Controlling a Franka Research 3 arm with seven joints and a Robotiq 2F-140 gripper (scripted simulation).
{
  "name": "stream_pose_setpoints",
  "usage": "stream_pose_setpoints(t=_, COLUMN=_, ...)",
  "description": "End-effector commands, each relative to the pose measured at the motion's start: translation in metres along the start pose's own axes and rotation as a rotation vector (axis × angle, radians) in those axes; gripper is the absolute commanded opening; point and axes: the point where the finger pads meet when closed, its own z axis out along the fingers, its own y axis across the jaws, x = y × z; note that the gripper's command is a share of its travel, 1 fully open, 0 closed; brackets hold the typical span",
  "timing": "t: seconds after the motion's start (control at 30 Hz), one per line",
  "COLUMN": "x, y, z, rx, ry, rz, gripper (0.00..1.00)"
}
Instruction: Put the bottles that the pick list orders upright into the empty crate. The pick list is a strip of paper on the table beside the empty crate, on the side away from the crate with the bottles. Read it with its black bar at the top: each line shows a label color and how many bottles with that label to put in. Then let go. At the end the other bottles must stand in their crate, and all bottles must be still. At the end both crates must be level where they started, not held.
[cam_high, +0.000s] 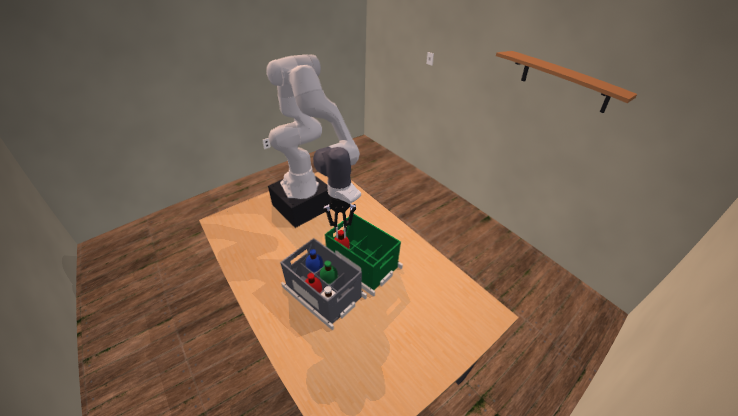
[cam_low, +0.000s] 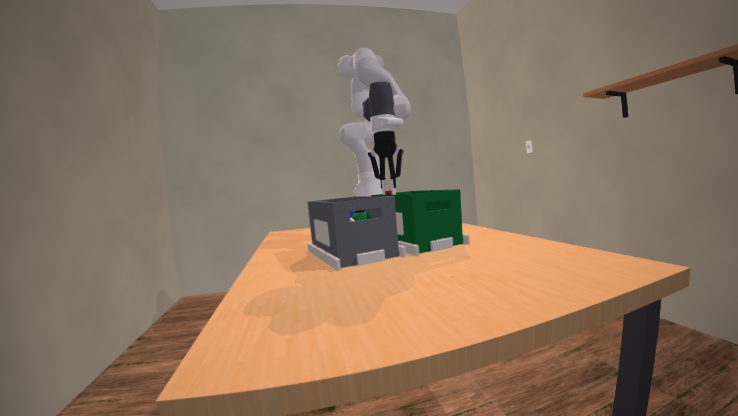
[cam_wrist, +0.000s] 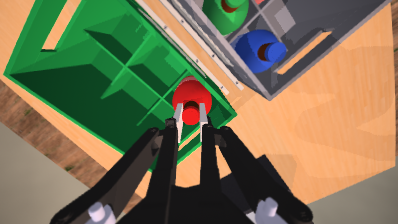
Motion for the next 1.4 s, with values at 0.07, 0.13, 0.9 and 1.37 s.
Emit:
stream_pose_setpoints(t=0.07, x=0.005, y=-0.001, z=0.000, rx=0.006, ry=0.014, rz=0.008, gripper=0.00)
stream_pose_setpoints(t=0.13, x=0.005, y=-0.001, z=0.000, rx=0.006, ry=0.014, rz=0.008, gripper=0.00)
stream_pose_setpoints(t=0.9, x=0.006, y=-0.001, z=0.010, rx=0.006, ry=0.014, rz=0.008, gripper=0.00)
stream_pose_setpoints(t=1.37, x=0.006, y=-0.001, z=0.016, rx=0.006, ry=0.014, rz=0.008, gripper=0.00)
